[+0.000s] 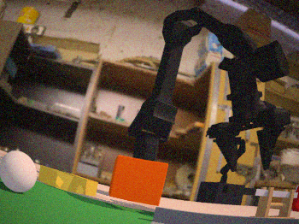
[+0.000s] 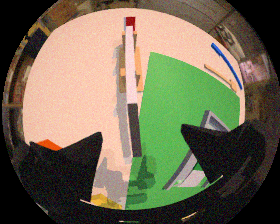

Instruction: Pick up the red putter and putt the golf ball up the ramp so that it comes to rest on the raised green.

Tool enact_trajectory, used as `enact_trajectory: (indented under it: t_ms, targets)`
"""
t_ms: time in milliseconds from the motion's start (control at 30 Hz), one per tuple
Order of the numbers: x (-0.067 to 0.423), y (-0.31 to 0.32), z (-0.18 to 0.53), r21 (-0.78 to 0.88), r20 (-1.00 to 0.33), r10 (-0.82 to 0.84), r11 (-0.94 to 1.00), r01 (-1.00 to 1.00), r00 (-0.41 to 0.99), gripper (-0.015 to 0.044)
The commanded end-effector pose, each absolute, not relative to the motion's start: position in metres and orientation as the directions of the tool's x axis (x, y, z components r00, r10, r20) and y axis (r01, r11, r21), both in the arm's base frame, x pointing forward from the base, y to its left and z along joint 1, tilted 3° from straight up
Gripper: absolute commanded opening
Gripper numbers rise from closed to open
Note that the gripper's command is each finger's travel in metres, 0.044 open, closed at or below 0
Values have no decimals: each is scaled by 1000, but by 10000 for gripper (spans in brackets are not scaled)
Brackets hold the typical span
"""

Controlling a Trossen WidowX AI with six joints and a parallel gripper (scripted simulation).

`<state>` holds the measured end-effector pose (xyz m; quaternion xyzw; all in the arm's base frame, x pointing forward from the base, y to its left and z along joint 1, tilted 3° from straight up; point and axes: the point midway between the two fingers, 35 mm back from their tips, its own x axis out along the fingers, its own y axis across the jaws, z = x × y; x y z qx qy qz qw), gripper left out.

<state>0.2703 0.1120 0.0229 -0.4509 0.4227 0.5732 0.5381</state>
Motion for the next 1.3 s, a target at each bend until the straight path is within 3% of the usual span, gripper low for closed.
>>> enact_trajectory:
  t_ms: [0, 1267]
  targets:
    - [264, 105, 19, 19, -974, 226, -63, -998, -33, 440]
    - [261, 102, -50, 20, -974, 225, -63, -998, -34, 440]
